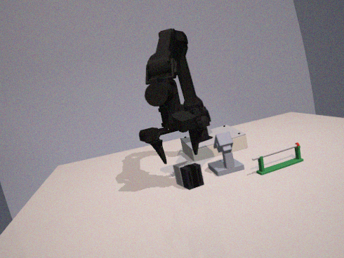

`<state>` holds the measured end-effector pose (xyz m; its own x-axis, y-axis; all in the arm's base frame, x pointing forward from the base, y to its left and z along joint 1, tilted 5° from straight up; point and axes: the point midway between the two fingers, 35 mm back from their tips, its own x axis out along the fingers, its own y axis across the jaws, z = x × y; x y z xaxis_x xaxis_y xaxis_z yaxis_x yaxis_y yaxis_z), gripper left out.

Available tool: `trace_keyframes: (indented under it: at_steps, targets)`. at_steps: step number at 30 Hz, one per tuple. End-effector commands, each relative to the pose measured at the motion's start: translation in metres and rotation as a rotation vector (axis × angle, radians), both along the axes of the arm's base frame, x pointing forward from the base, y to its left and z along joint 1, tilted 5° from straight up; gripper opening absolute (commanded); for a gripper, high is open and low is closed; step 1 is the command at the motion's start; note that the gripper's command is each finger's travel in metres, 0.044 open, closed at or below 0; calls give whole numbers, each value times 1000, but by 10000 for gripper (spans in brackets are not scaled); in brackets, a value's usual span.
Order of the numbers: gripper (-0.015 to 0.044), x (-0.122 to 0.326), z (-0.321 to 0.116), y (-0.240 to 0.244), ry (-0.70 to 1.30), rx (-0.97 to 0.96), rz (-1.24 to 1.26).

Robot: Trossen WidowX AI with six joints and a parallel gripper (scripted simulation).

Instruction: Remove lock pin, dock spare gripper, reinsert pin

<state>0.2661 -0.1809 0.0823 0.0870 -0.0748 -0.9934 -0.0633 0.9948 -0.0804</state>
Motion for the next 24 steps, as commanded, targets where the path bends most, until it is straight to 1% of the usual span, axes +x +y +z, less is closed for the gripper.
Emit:
trace_keyframes:
  at_steps: [1,24]
  targets:
    - [440,-1,-10,0,9,3,-1]
    - [440,2,-47,-4,9,3,-1]
